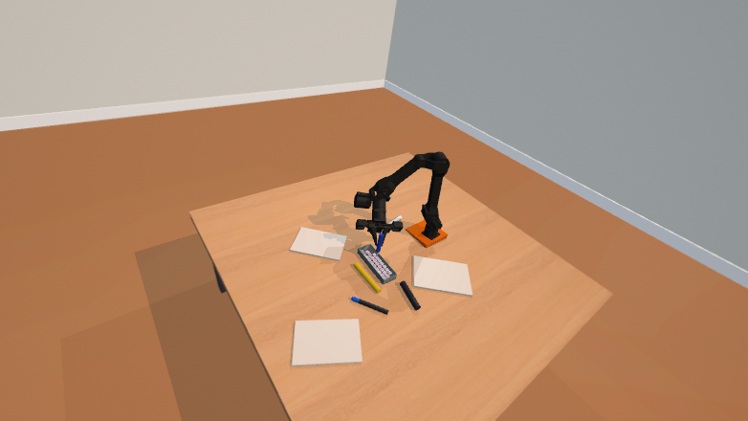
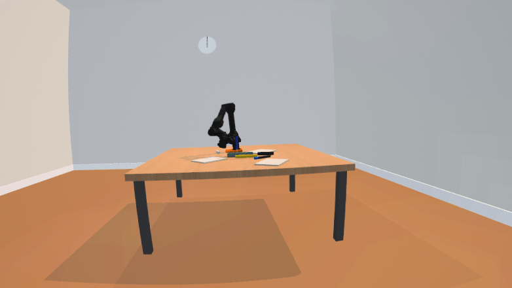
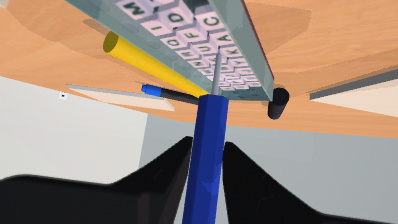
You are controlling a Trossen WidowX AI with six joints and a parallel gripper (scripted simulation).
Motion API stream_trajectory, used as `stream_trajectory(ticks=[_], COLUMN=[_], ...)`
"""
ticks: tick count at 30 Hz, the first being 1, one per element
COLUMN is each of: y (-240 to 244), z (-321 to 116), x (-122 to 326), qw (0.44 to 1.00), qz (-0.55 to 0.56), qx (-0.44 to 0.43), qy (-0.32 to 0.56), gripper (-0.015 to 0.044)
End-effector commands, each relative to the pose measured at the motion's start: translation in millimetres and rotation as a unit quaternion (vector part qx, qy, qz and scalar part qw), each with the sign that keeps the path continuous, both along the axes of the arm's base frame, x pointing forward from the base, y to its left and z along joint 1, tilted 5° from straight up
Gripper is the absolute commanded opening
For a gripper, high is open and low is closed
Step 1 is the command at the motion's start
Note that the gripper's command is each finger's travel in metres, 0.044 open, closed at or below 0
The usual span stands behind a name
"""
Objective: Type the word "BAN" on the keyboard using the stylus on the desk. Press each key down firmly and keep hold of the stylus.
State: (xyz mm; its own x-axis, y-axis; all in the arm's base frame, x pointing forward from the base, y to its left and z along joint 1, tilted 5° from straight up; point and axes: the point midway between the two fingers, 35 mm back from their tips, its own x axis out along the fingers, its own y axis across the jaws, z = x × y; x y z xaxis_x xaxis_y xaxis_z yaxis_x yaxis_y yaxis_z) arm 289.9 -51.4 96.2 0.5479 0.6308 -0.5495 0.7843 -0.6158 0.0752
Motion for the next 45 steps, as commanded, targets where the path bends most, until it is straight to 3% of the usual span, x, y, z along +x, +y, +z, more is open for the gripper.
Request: stream_trajectory(ticks=[1,35,45], y=[0.8,-0.2,3.2], z=[-3.2,-13.9,23.3], x=[-0.4,-0.2,-0.9], qw=[1.0,1.0,1.0], qz=[0.002,0.002,0.002], qx=[0.003,0.003,0.003], qy=[-0.002,-0.002,-0.002], gripper=[0.0081,0.0081,0.0081])
